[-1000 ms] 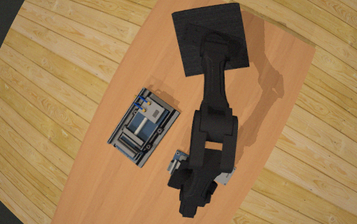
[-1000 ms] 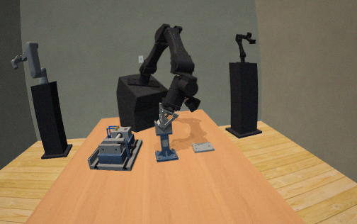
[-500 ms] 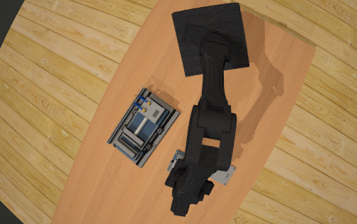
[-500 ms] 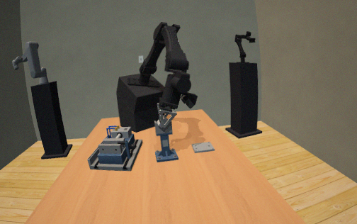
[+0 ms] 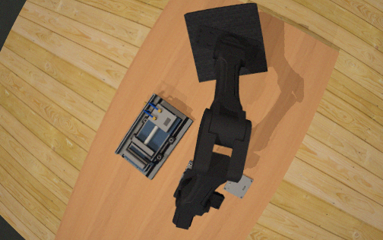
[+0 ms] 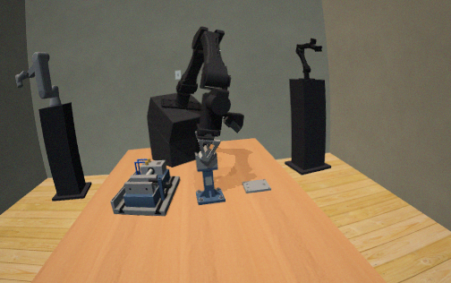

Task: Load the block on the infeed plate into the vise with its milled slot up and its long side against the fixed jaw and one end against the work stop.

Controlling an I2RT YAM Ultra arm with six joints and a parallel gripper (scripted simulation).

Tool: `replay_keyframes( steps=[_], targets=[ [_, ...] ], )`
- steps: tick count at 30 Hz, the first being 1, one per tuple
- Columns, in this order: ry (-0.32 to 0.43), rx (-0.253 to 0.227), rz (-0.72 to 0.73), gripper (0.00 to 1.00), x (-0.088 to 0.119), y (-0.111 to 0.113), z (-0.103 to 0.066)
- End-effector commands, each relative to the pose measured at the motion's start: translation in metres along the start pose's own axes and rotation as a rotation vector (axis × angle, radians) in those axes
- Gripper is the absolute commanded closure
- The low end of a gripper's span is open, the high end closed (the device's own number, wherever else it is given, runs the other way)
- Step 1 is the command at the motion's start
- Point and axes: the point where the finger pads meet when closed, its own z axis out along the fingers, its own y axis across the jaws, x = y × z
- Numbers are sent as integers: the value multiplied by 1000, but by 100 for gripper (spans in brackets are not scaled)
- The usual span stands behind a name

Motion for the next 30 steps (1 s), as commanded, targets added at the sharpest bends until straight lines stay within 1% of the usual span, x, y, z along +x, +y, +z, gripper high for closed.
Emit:
replay_keyframes(
  steps=[1,3,6,9,12,14,15,20,23,29,30],
  targets=[
    [-67,36,-2,19,1,-6,-13],
    [-92,49,-4,19,0,-11,-16],
    [-125,40,-3,19,1,-7,-14],
    [-161,52,-6,19,0,-12,-16],
    [-195,41,-5,19,1,-8,-14],
    [-195,41,-5,19,1,-8,-14],
    [-209,79,-13,19,-1,-22,-23],
    [-265,48,-8,19,1,-10,-15],
    [-298,21,-2,19,2,-5,-6],
    [-368,21,-3,19,2,-5,-5],
    [-368,21,-3,19,2,-5,-5]
  ],
)
